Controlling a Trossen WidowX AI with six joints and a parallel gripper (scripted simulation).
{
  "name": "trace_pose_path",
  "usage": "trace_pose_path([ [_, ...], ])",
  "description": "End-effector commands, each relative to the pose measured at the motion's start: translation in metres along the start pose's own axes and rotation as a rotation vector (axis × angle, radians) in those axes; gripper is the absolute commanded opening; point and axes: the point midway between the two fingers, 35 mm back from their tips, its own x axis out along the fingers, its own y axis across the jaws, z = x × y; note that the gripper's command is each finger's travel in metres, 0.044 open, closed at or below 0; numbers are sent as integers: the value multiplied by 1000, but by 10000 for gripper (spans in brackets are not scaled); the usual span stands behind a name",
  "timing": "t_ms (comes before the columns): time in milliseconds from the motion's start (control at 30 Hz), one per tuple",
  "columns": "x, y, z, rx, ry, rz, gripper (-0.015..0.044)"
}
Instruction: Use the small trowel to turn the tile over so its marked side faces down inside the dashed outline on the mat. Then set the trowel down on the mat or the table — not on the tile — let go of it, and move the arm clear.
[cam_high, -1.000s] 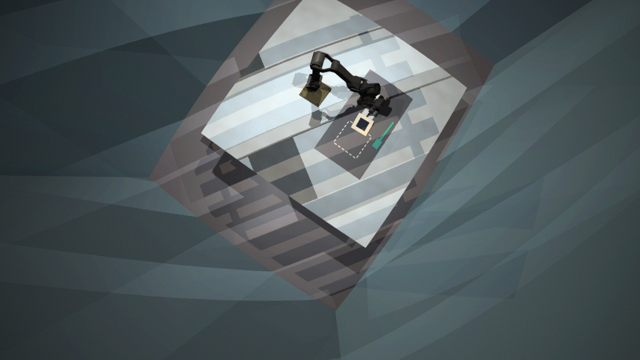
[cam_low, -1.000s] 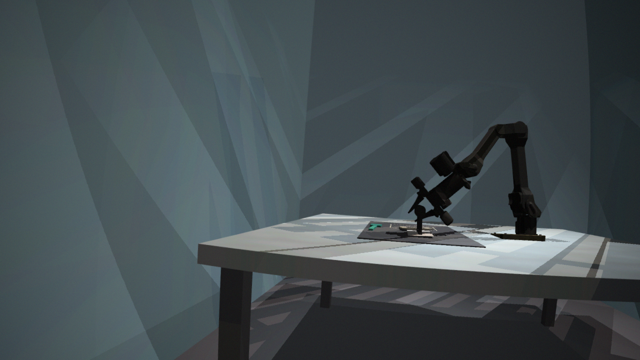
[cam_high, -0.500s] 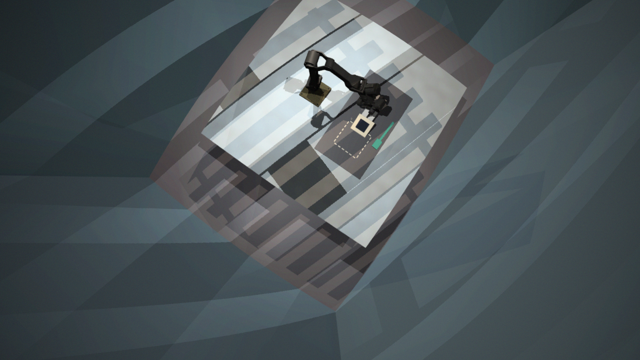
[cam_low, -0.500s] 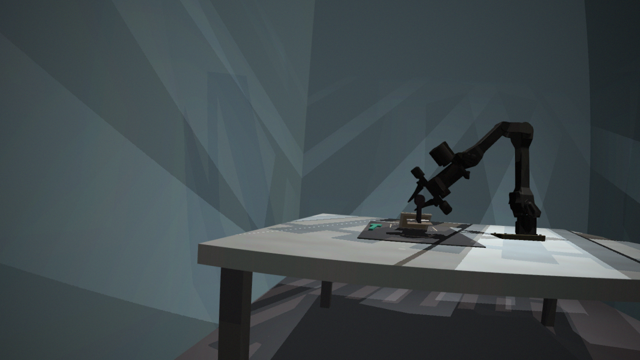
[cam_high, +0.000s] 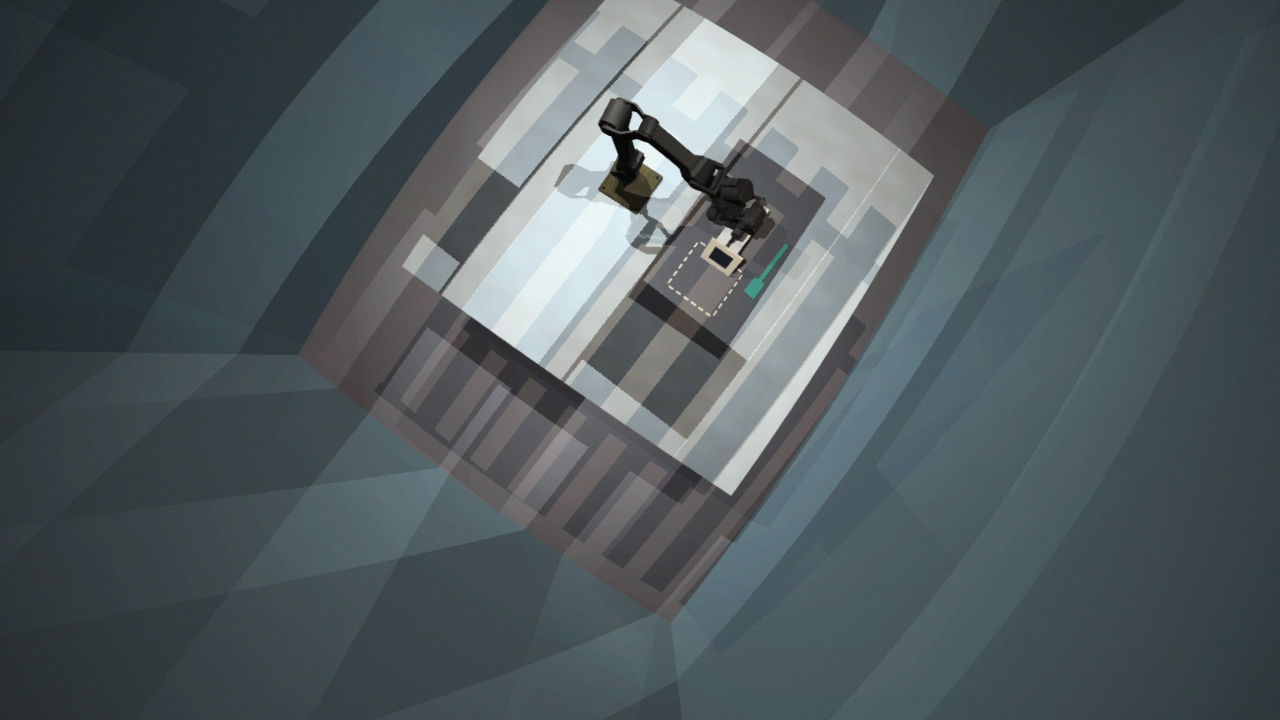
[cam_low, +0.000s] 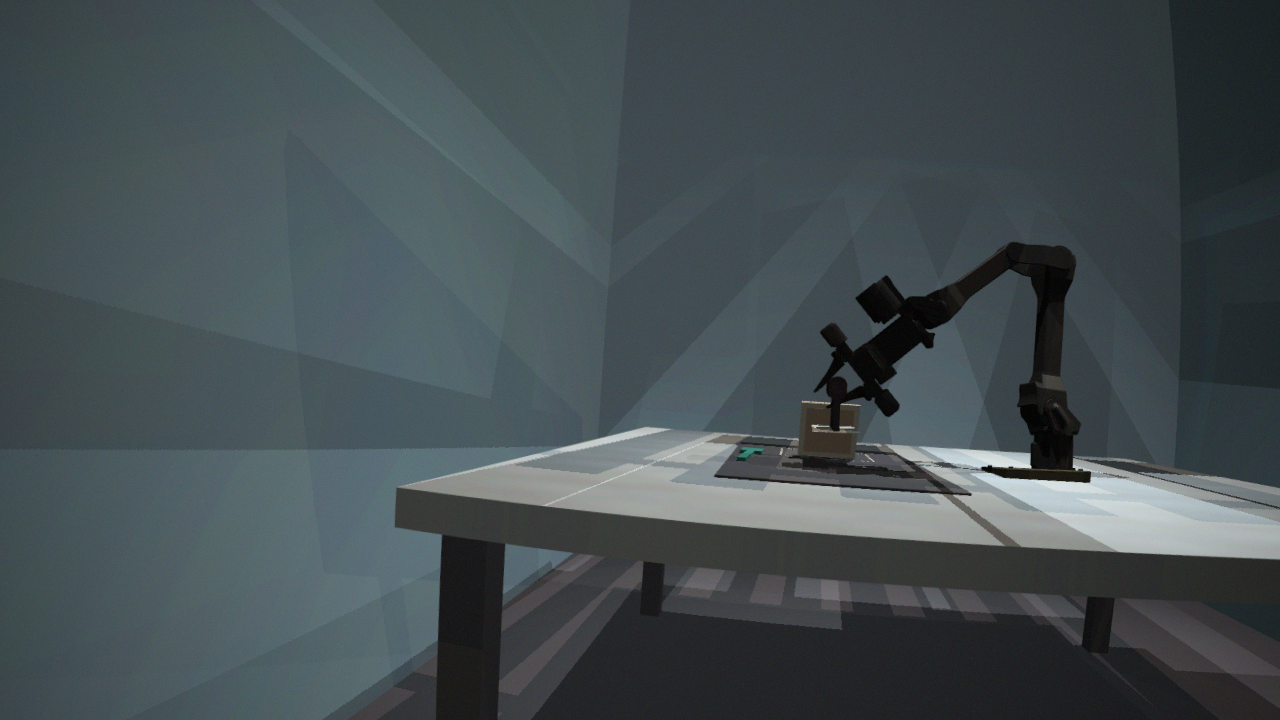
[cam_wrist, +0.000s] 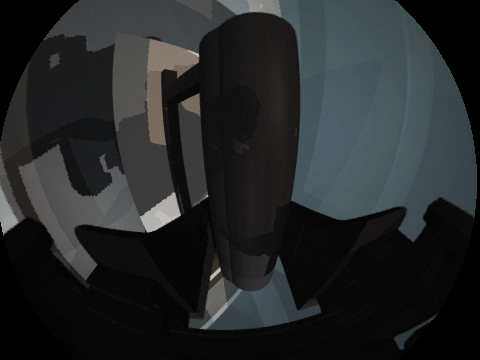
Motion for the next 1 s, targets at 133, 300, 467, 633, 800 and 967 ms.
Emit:
trace_pose_path([
  [133, -2, -5, -24, -1, 0, -23, 0],
  [300, -1, -4, -29, -1, 0, -23, 0],
  [467, -5, -9, -16, 7, 0, -21, 0],
  [633, -14, -20, 11, 13, -2, -21, 0],
  [800, -21, -26, 31, 3, -3, -23, 0],
  [967, -21, -26, 31, 3, -3, -23, 0],
])
